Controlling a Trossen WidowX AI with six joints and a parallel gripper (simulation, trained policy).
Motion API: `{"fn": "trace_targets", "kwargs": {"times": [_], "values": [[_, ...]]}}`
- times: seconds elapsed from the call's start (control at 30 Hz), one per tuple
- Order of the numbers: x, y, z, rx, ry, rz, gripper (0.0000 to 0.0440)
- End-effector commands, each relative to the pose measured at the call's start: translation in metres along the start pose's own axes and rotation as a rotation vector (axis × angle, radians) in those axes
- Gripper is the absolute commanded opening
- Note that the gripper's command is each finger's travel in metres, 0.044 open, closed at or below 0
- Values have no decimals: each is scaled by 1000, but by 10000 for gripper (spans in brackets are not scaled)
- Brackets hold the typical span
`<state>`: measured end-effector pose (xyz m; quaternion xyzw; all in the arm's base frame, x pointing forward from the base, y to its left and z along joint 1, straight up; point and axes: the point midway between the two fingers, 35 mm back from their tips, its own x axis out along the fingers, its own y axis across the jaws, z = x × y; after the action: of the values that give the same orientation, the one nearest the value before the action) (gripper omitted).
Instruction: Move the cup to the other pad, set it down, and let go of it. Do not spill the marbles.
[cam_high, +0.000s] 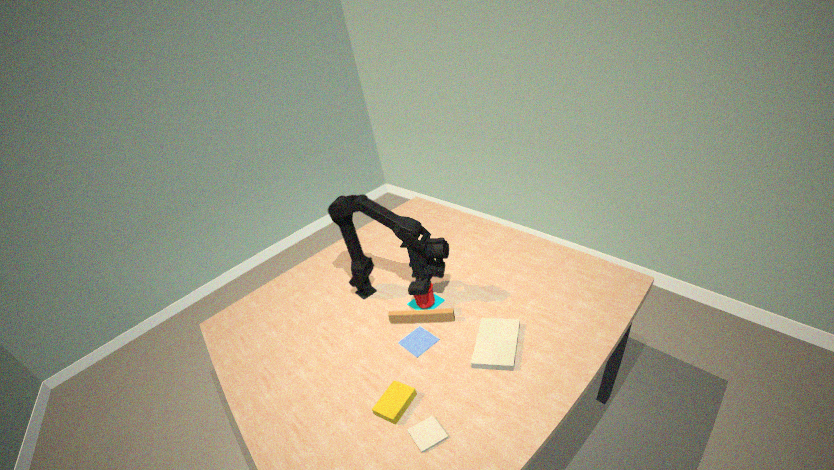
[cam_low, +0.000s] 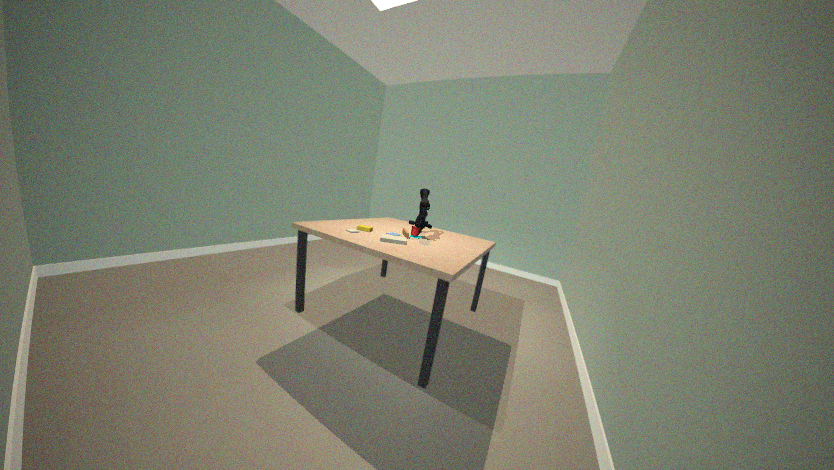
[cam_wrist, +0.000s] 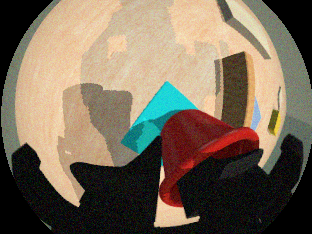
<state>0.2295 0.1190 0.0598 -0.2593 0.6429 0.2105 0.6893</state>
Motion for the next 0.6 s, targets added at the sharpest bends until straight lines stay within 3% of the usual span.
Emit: {"fn": "trace_targets", "kwargs": {"times": [0.0,0.07,0.2,0.57], "values": [[1,0,0,9,-16,-8,41],[1,-1,0,16,-26,-8,52],[-6,-3,5,26,-76,-3,116],[-21,-1,2,30,-156,25,153]]}}
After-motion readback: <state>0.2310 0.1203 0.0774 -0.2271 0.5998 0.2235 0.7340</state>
